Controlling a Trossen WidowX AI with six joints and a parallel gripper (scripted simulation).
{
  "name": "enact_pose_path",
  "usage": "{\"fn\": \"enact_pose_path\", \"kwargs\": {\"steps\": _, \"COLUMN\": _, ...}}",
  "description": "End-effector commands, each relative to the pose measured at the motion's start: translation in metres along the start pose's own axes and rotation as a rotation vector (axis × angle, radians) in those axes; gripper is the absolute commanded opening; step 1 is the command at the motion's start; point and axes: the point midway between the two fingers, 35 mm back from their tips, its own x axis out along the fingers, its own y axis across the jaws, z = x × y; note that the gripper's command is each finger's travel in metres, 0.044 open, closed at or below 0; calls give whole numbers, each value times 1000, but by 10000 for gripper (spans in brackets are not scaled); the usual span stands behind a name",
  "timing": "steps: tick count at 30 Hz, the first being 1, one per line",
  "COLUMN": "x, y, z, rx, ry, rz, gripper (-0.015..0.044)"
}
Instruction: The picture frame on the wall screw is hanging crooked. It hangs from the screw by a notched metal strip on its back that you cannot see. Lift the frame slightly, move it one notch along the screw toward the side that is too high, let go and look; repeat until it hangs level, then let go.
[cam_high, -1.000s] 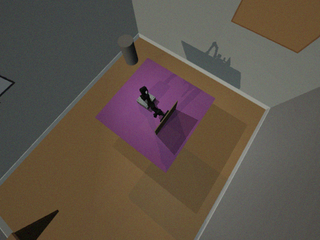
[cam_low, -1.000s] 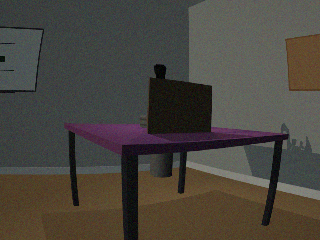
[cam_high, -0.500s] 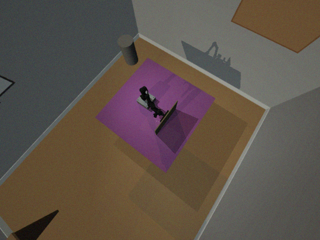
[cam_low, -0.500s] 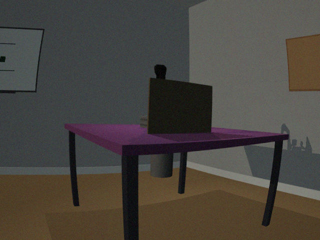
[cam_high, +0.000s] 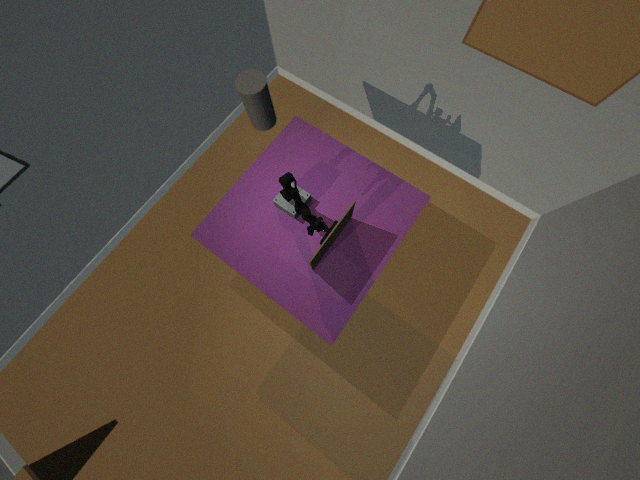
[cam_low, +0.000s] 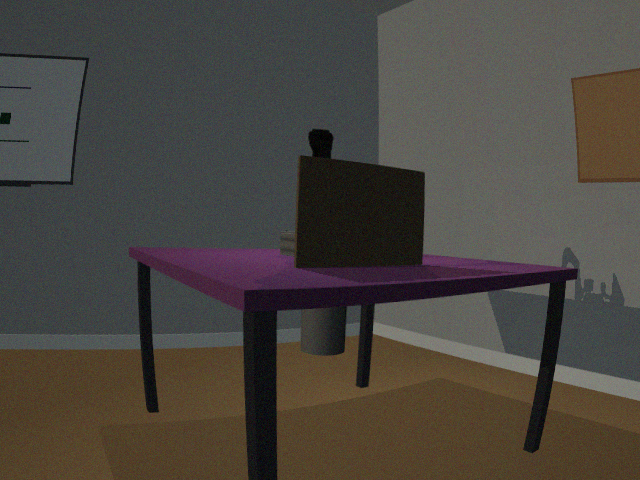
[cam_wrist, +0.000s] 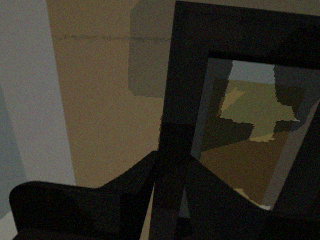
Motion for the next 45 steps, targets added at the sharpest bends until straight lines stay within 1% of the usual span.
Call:
{"fn": "enact_pose_path", "kwargs": {"steps": 1, "x": 0, "y": 0, "z": 0, "rx": -25, "ry": -2, "rz": 2, "gripper": 0}}
{"fn": "enact_pose_path", "kwargs": {"steps": 12, "x": 0, "y": 0, "z": 0, "rx": -83, "ry": -3, "rz": 2, "gripper": 0}}
{"fn": "enact_pose_path", "kwargs": {"steps": 22, "x": 0, "y": 0, "z": 0, "rx": -70, "ry": -1, "rz": 0, "gripper": 260}}
{"fn": "enact_pose_path", "kwargs": {"steps": 25, "x": 0, "y": 0, "z": 0, "rx": -70, "ry": -1, "rz": 0, "gripper": 260}}
{"fn": "enact_pose_path", "kwargs": {"steps": 27, "x": -8, "y": -1, "z": 1, "rx": -57, "ry": -2, "rz": 1, "gripper": 260}}
{"fn": "enact_pose_path", "kwargs": {"steps": 33, "x": -83, "y": -6, "z": 3, "rx": 56, "ry": -4, "rz": 7, "gripper": 260}}
{"fn": "enact_pose_path", "kwargs": {"steps": 35, "x": -99, "y": -7, "z": 0, "rx": 80, "ry": -4, "rz": 9, "gripper": 260}}
{"fn": "enact_pose_path", "kwargs": {"steps": 38, "x": -101, "y": -8, "z": 0, "rx": 83, "ry": -4, "rz": 9, "gripper": 260}}
{"fn": "enact_pose_path", "kwargs": {"steps": 39, "x": -94, "y": -8, "z": 3, "rx": 71, "ry": -13, "rz": 2, "gripper": 260}}
{"fn": "enact_pose_path", "kwargs": {"steps": 45, "x": -114, "y": 10, "z": 11, "rx": 74, "ry": -14, "rz": -3, "gripper": 260}}
